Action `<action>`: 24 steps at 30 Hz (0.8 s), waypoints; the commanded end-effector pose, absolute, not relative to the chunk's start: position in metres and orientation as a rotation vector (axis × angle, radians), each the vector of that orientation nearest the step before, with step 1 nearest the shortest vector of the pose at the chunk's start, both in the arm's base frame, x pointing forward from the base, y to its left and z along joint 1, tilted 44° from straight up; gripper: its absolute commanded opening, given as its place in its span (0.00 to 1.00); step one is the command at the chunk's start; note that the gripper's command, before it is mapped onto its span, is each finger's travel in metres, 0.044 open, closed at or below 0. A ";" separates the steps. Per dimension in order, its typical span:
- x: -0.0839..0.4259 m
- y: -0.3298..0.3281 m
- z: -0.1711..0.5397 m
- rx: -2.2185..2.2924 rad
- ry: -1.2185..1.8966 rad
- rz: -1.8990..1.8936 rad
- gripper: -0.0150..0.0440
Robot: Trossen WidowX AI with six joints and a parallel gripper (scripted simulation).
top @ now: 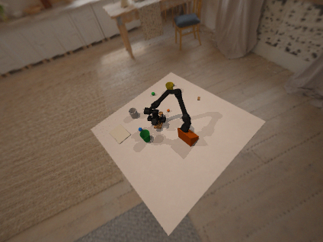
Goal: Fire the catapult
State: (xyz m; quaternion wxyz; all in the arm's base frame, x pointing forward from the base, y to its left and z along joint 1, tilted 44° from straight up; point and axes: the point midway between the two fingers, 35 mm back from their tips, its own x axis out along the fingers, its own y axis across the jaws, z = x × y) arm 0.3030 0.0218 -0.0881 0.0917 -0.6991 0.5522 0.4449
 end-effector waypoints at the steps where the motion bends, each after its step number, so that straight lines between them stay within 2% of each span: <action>1: 0.306 0.049 -0.063 -2.086 1.622 1.315 0.25; 8: 0.305 0.056 -0.054 -2.073 1.630 1.290 0.25; 24: 0.310 0.057 -0.057 -1.733 1.734 0.720 0.25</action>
